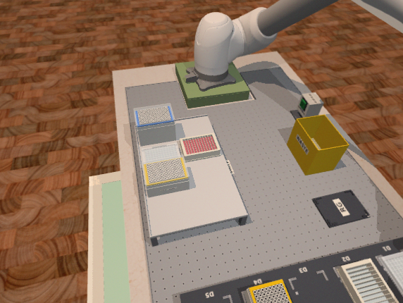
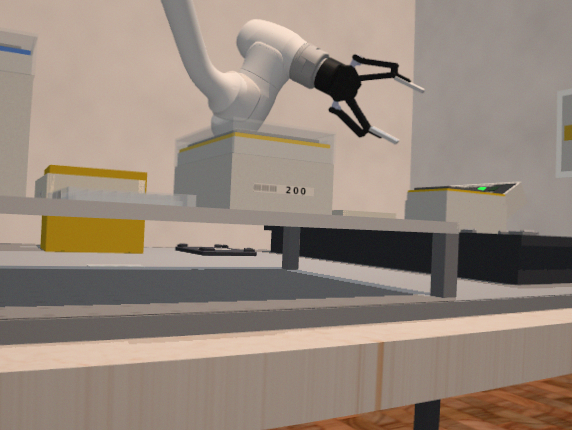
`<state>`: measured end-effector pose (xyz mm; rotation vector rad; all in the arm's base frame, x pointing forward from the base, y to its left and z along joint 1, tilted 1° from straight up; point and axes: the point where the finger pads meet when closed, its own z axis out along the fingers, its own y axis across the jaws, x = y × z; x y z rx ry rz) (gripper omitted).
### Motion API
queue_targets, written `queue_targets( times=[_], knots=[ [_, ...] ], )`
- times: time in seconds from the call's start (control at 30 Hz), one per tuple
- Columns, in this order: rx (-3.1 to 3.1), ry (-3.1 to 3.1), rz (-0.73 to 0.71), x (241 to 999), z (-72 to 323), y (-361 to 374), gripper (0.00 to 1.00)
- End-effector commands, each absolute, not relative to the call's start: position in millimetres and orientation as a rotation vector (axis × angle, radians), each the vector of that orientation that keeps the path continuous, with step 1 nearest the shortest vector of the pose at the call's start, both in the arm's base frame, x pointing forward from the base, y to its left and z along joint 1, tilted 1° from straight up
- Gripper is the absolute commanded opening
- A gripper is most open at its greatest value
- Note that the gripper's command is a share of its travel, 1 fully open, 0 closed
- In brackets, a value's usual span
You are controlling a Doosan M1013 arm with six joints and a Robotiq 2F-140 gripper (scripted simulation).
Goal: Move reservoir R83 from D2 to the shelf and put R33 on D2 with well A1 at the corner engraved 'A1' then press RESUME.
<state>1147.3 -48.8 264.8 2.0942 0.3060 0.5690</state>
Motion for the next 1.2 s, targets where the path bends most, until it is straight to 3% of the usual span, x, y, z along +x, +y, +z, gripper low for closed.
queue_targets(
  times=[0.0,1.17],
  knots=[
    [2.165,0.278,0.544,1130,265,-54,0.77],
    [2.739,-0.004,0.279,984,267,-104,0.77]
  ],
)
